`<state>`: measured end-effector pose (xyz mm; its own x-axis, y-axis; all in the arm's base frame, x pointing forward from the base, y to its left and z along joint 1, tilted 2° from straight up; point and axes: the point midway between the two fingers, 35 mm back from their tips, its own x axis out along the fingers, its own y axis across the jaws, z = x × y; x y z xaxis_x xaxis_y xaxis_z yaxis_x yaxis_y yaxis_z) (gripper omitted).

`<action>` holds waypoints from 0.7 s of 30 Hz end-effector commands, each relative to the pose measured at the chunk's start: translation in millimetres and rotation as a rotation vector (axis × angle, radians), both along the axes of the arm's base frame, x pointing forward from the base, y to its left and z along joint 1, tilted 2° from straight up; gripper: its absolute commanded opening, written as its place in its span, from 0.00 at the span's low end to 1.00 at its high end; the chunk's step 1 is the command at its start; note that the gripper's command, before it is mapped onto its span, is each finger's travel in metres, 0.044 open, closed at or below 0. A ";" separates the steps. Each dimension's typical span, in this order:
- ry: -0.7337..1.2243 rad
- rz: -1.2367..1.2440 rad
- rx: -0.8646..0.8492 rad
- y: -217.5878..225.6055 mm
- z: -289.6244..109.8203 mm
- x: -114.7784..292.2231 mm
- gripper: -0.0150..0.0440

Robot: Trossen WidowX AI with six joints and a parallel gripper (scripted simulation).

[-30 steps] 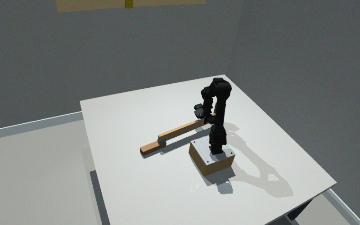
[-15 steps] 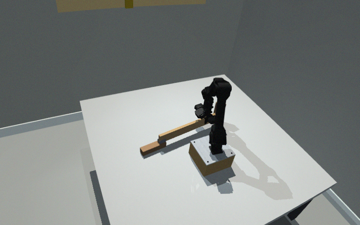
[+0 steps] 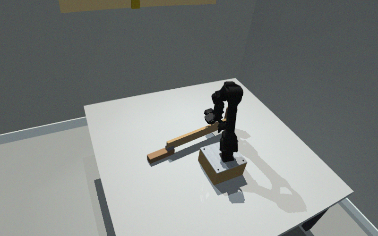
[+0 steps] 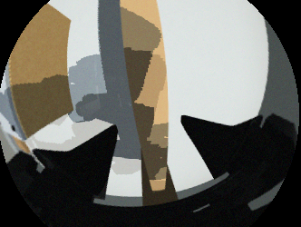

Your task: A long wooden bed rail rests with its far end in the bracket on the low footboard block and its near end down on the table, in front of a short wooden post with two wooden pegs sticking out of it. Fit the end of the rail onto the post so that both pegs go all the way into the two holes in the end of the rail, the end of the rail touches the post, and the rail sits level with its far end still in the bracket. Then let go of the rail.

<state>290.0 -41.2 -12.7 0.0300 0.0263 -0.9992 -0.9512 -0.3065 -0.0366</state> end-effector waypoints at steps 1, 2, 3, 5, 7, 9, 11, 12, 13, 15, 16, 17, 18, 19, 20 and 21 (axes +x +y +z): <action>-0.001 0.000 0.000 0.0 0.0 0.1 1.00; -0.001 0.000 0.000 0.0 0.0 0.1 1.00; -0.001 0.000 0.000 1.6 1.8 -0.4 1.00; -0.004 0.000 0.001 14.4 15.5 -4.4 1.00; -0.006 0.001 0.002 26.8 28.8 -9.6 1.00; -0.007 0.001 0.002 28.3 30.4 -10.4 1.00; -0.007 0.001 0.002 28.3 30.4 -10.4 1.00; -0.007 0.001 0.002 28.3 30.4 -10.4 1.00; -0.007 0.001 0.002 28.3 30.4 -10.4 1.00; -0.007 0.001 0.002 28.3 30.4 -10.4 1.00; -0.007 0.001 0.002 28.3 30.4 -10.4 1.00; -0.007 0.001 0.002 28.3 30.4 -10.4 1.00; -0.007 0.001 0.002 28.3 30.4 -10.4 1.00; -0.007 0.001 0.002 28.3 30.4 -10.4 1.00; -0.007 0.001 0.002 28.3 30.4 -10.4 1.00; -0.007 0.001 0.002 28.3 30.4 -10.4 1.00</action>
<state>281.4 -13.4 18.2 0.0418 0.0272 -0.9988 -0.9493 -0.3106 -0.0482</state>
